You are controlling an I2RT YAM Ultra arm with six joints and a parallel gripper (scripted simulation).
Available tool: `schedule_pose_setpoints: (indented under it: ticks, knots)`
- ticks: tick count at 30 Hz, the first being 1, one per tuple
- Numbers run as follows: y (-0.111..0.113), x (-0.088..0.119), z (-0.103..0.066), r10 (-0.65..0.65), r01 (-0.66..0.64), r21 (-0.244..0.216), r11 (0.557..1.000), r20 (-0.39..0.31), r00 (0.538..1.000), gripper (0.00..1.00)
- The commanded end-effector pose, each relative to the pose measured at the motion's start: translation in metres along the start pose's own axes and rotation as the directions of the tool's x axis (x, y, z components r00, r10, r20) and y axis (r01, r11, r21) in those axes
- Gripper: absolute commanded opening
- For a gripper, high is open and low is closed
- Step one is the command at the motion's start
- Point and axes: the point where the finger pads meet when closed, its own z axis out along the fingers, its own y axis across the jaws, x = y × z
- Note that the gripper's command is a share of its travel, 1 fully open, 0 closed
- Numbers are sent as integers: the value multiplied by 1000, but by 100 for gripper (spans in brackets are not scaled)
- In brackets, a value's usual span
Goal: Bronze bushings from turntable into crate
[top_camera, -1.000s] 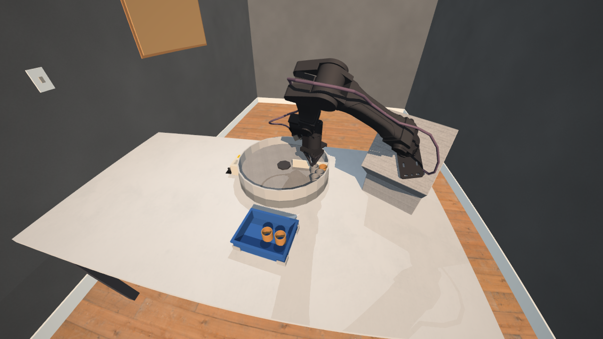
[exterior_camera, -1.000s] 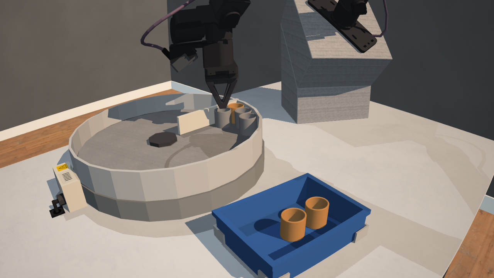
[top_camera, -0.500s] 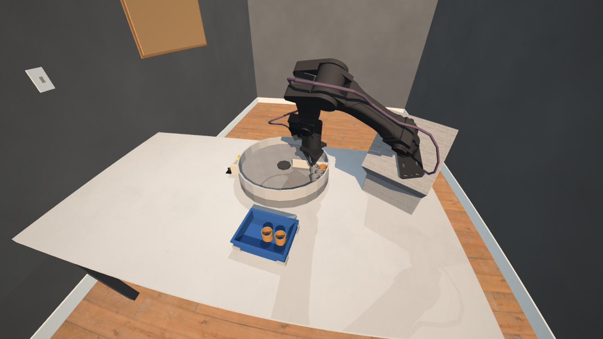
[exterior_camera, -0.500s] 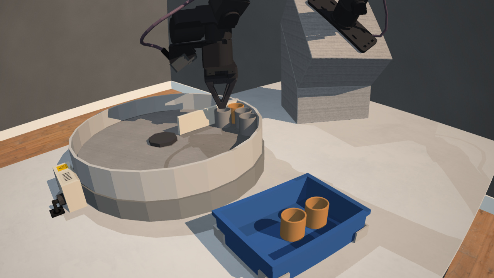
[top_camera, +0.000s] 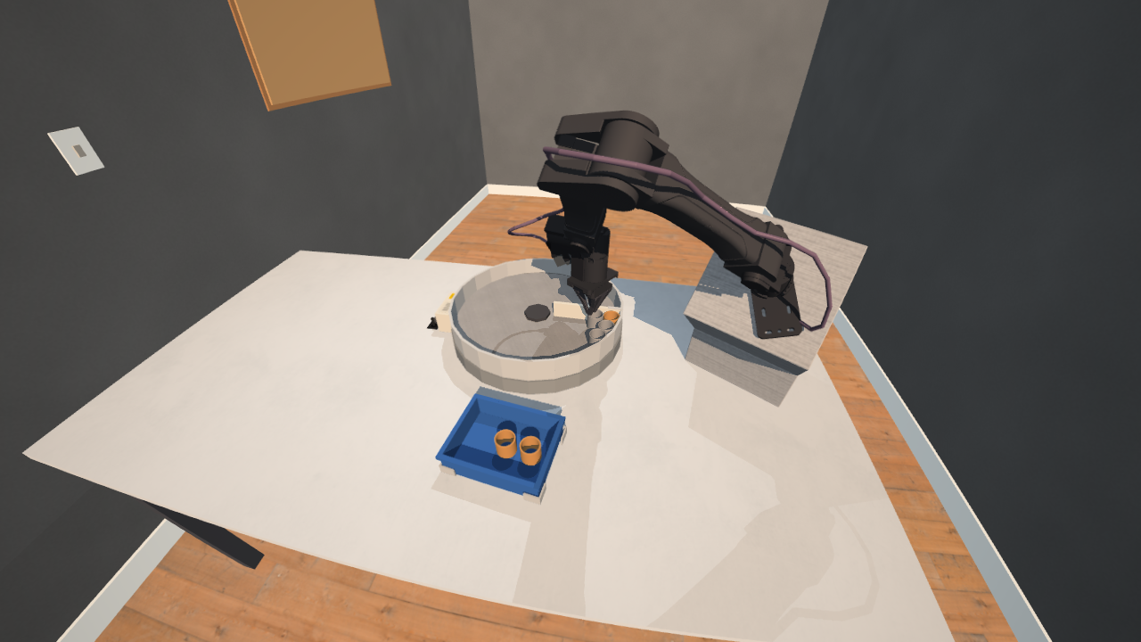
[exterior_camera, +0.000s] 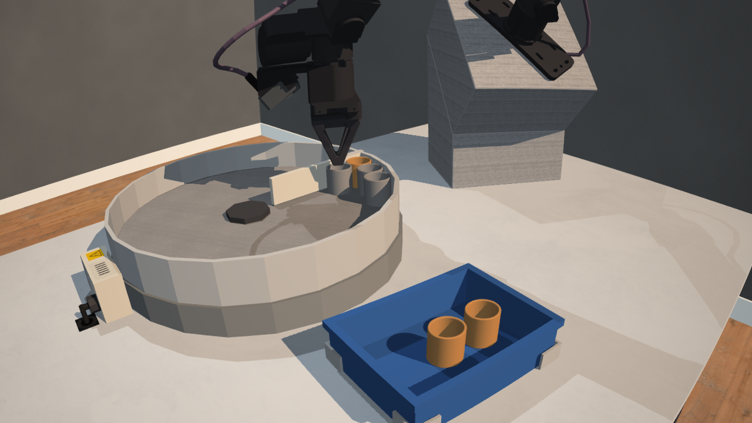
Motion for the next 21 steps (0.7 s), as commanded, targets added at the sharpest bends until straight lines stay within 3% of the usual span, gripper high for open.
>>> schedule_pose_setpoints:
  ticks: [1, 10, 13, 21]
  knots:
    - [-7, -10, -6, 17, -17, 5, 1000, 18, 1000, 15]
    - [-7, -13, -5, 16, -16, 4, 1000, 27, 999, 15]
    - [-15, 3, 2, 41, -41, 13, 999, 7, 999, 15]
    - [-13, 5, 6, 35, -35, 13, 999, 0, 999, 15]
